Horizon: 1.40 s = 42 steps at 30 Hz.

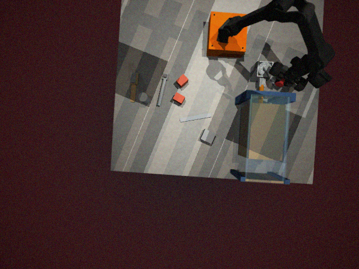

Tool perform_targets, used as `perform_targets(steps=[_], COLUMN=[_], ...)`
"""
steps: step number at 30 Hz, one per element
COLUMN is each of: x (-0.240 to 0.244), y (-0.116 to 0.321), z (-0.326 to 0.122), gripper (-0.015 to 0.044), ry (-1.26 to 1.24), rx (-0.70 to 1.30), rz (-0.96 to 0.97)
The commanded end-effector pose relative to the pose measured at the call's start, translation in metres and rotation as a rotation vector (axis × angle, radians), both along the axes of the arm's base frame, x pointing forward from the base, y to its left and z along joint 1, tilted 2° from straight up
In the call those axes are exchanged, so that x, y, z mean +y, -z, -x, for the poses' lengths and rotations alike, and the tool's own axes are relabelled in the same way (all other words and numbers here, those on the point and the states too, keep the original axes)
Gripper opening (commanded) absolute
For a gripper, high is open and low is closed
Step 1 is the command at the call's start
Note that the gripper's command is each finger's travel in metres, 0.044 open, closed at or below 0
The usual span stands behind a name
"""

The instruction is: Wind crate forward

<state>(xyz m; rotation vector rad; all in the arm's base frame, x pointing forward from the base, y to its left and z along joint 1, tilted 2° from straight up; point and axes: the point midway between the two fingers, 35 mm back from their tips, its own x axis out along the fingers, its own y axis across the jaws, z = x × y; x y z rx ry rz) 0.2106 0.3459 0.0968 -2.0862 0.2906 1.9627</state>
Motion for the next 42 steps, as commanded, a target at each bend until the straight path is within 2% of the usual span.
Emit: perform_targets(steps=[1, 42], x=[0.016, 0.029], y=[-0.002, -0.001], z=[0.022, 0.073], gripper=[0.0000, 0.0000], ry=[-0.033, -0.033], rx=[0.029, 0.034], rz=[-0.024, -0.025])
